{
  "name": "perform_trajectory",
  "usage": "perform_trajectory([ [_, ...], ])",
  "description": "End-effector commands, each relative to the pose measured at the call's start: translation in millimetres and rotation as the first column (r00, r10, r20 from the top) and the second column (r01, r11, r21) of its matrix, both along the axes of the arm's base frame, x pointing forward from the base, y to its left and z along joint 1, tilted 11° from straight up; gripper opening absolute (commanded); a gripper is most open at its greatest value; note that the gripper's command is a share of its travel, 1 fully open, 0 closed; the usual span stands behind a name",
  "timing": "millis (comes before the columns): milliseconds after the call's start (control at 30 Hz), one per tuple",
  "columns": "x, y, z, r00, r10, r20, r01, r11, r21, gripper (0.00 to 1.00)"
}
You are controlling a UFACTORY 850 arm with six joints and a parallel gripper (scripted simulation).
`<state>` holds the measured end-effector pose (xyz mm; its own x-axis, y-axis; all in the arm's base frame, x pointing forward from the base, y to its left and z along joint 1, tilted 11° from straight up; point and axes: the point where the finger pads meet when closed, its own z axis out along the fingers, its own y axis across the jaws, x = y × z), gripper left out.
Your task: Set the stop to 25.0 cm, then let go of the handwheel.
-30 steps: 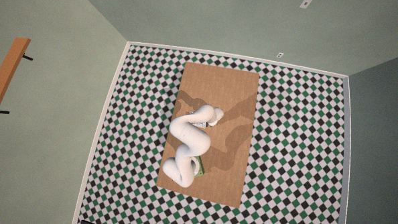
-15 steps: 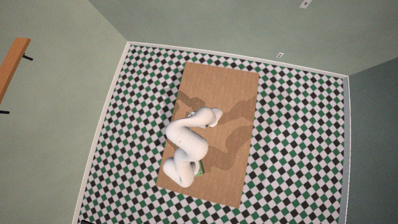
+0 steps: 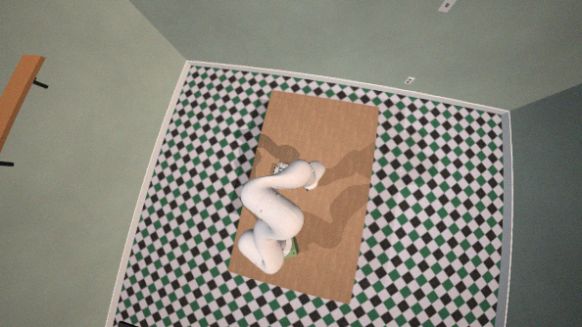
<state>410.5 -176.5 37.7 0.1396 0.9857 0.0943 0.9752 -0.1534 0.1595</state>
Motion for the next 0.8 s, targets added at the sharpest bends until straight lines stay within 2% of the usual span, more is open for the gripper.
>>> perform_trajectory([
  [0, -5, 1, -2, 1.0, 0.0, 0.006, 0.0, 1.0, -0.003, 0.06],
  [767, -16, 4, -24, 1.0, 0.0, 0.006, 0.0, 1.0, -0.003, 0.06],
])
